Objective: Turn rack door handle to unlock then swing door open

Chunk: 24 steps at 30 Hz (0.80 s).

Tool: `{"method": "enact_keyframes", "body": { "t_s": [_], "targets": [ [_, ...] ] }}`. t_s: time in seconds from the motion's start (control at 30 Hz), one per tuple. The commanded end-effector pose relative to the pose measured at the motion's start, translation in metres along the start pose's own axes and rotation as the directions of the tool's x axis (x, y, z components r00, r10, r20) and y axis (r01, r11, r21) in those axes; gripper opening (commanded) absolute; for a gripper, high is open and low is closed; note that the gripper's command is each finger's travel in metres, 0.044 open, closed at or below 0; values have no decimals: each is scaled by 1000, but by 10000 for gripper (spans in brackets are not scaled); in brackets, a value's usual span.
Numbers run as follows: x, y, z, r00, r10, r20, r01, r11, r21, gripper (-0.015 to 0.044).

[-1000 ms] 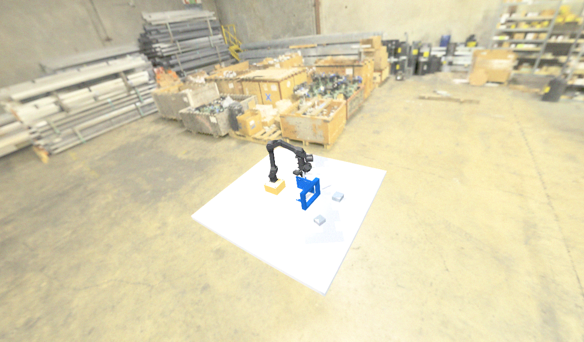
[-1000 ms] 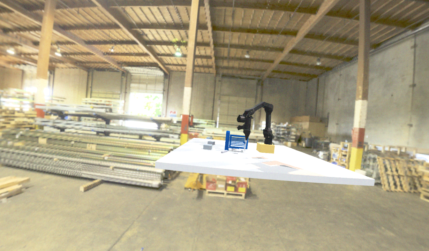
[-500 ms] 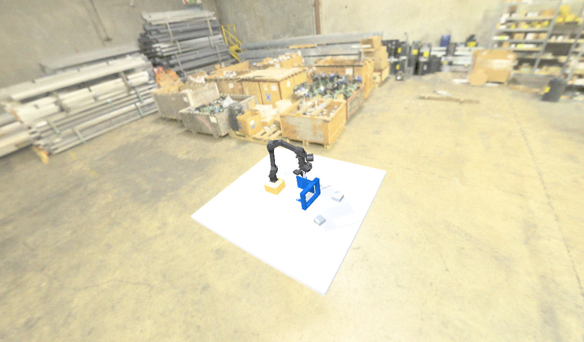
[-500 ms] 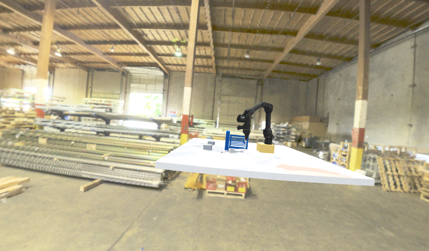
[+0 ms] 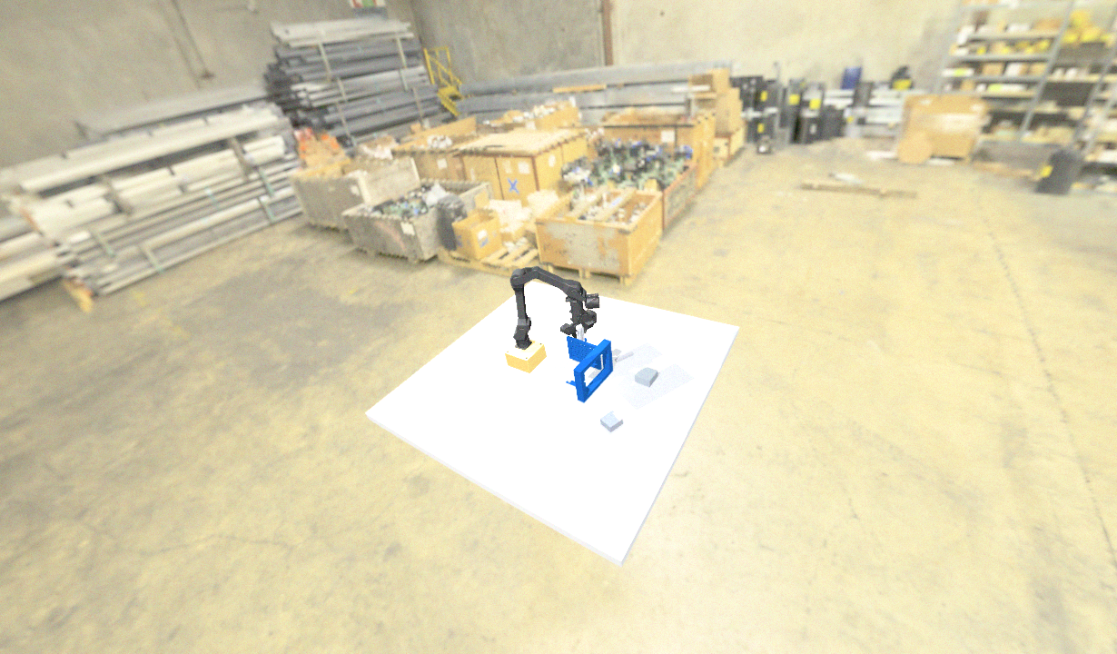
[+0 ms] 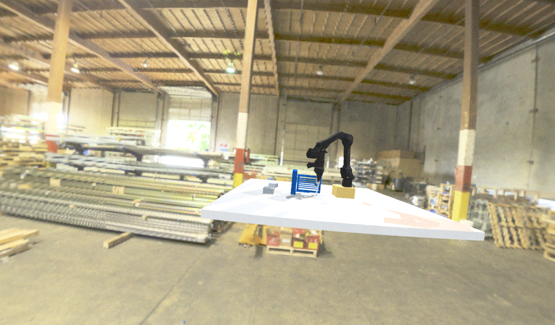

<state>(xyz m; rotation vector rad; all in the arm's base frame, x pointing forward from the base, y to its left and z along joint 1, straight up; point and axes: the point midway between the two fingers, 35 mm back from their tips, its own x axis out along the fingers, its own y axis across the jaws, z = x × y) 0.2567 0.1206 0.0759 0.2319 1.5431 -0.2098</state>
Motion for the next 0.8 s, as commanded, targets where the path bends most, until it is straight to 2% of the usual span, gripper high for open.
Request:
{"method": "enact_keyframes", "body": {
  "t_s": [0.0, 0.77],
  "targets": [
    [-6, 1, 1, 1000, 0, 5, 0, 1000, 7, 295],
    [-40, 2, 2, 1000, 1, 5, -1, 1000, 6, 295]
  ]
}}
